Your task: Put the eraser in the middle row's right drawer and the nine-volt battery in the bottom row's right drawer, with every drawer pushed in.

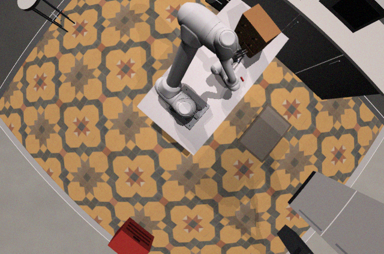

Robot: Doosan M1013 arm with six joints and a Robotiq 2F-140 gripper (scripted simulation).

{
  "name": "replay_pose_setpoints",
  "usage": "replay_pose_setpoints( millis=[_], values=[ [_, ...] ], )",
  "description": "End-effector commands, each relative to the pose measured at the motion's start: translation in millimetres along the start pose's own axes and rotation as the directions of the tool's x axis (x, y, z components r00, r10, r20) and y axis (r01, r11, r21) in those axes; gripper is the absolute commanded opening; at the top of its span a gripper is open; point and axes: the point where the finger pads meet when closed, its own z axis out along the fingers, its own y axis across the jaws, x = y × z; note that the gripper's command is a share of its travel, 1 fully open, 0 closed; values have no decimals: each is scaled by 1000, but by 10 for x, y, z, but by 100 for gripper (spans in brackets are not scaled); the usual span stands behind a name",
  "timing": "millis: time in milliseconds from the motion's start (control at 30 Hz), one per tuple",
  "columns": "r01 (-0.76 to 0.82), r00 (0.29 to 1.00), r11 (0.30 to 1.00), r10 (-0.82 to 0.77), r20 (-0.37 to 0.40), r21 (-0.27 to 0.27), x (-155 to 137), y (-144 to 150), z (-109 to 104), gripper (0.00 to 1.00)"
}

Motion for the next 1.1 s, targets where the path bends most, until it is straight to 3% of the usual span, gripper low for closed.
replay_pose_setpoints(
  millis=[0,1067],
  values=[
    [0,1000,1000,0,0,0,-14,0,-40,8],
    [0,1000,1000,0,0,0,-146,0,-403,8]
  ],
)
